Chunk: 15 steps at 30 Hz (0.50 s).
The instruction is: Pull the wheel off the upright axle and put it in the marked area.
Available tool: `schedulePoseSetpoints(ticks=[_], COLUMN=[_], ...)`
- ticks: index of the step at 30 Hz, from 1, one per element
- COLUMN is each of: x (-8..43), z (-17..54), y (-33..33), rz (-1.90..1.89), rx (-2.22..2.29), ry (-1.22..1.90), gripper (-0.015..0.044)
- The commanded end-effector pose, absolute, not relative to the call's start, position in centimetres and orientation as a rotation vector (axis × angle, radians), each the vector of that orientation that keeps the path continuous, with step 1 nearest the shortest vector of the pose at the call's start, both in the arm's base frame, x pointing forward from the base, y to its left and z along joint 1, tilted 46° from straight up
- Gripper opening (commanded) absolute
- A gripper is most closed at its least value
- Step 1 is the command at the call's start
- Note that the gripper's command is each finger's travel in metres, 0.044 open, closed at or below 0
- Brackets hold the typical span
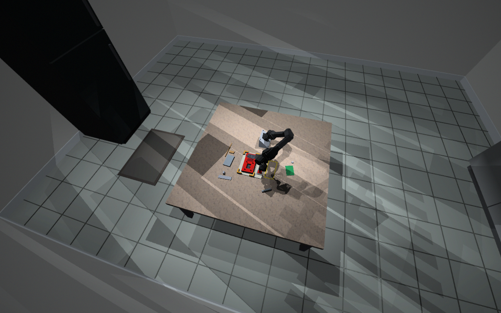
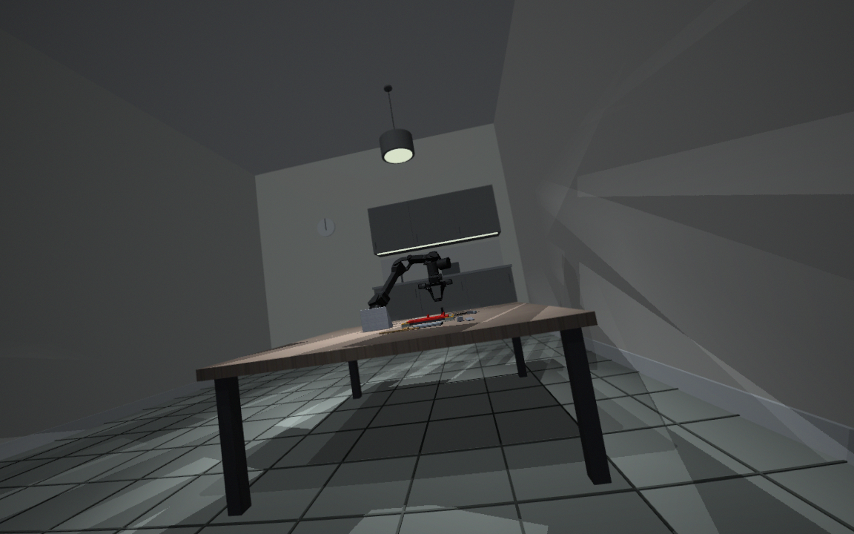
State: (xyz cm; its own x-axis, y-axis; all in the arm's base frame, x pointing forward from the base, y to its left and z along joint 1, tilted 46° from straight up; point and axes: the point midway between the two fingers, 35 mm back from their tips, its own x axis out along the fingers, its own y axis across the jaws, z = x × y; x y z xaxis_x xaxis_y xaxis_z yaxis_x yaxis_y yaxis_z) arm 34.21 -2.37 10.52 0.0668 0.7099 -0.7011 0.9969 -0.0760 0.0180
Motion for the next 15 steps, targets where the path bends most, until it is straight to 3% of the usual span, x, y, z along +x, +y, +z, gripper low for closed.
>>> schedulePoseSetpoints(ticks=[1,15], x=[33.5,31.0], z=[11.6,14.4], y=[-1.6,1.0], rz=[-0.738,-0.733], rx=[1.846,1.846], ry=[1.69,1.697], gripper=[0.0,0.0])
